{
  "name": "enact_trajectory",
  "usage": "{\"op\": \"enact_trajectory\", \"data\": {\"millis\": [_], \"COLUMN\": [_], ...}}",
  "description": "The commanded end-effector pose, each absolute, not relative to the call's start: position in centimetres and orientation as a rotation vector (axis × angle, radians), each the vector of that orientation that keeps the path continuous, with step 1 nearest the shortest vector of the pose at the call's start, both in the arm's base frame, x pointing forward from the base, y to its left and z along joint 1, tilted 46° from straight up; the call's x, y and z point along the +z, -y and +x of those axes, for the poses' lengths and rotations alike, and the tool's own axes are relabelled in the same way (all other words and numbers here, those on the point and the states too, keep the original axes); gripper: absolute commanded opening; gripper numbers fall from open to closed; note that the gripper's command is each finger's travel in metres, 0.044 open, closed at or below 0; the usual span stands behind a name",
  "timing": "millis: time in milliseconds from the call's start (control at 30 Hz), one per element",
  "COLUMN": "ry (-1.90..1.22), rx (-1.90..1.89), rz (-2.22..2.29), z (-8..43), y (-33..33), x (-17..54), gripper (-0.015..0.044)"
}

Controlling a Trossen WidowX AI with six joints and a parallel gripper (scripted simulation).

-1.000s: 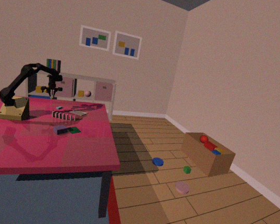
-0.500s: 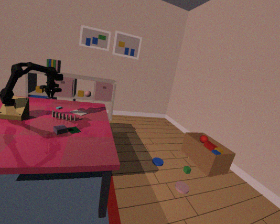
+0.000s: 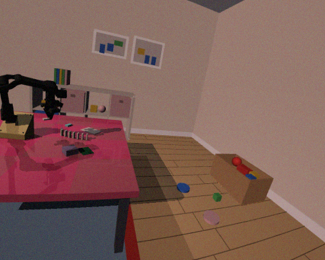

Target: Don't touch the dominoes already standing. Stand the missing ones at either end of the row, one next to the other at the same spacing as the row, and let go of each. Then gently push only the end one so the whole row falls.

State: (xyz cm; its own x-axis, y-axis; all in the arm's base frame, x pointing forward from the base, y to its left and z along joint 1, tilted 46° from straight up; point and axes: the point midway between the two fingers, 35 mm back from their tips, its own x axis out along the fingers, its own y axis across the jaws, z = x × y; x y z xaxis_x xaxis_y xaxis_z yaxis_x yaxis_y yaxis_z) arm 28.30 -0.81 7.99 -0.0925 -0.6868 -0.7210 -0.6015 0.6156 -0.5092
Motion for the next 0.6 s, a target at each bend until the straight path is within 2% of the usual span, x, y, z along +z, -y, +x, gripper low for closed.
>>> {"op": "enact_trajectory", "data": {"millis": [0,567], "ry": [-1.788,-1.618], "rx": [-0.055,0.282], "rz": [-0.968,-0.606], "z": [27.5,25.8], "y": [1.6,3.0], "x": [7.4,4.3], "gripper": [0.0107,0.0107]}}
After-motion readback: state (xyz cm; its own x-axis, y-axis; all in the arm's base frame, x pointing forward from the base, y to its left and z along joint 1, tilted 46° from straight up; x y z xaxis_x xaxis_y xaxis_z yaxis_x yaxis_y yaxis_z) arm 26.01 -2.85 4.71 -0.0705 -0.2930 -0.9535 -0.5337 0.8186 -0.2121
